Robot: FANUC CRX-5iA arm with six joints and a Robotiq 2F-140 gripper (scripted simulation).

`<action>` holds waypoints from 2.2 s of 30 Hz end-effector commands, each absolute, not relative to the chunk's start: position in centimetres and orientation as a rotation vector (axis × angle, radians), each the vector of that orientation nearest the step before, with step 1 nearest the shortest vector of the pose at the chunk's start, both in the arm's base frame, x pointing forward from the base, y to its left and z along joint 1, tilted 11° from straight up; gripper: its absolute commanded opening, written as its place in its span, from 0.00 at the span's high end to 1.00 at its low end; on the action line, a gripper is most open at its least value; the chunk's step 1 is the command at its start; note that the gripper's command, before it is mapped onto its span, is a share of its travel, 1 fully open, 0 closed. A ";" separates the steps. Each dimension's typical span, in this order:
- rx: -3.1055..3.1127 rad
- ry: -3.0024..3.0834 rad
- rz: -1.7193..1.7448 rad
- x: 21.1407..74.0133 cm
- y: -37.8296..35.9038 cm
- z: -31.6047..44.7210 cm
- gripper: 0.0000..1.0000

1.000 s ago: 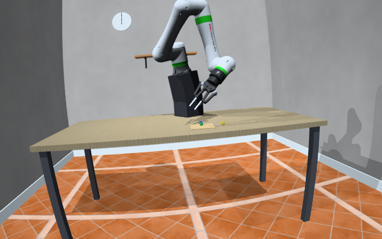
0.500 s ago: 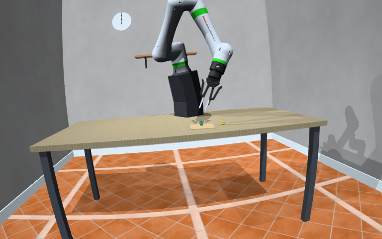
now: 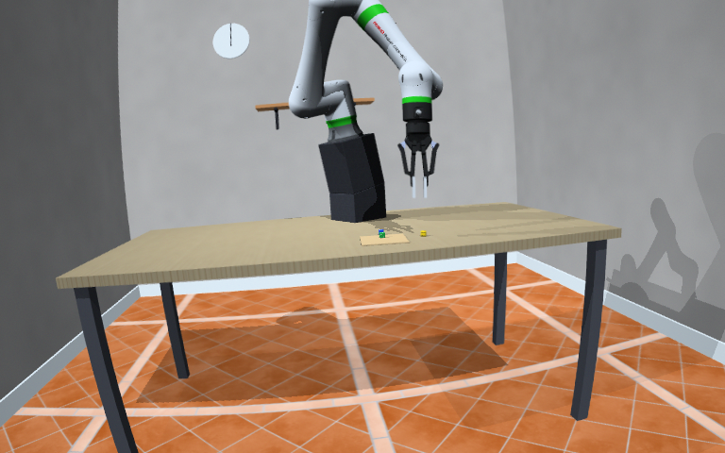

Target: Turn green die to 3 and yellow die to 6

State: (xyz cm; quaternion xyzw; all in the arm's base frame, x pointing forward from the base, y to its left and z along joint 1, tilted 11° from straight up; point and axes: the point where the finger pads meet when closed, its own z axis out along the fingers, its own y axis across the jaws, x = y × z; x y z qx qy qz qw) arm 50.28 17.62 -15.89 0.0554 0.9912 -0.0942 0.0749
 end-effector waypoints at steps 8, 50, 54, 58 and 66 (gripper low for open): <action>0.155 3.008 -0.234 50.5 18.4 -15.7 0.00; 0.314 2.996 -0.218 50.2 17.6 -20.5 0.81; 0.314 2.996 -0.218 50.2 17.6 -20.5 0.81; 0.314 2.995 -0.218 50.2 17.6 -20.5 0.81; 0.314 2.995 -0.219 50.2 17.5 -20.6 0.81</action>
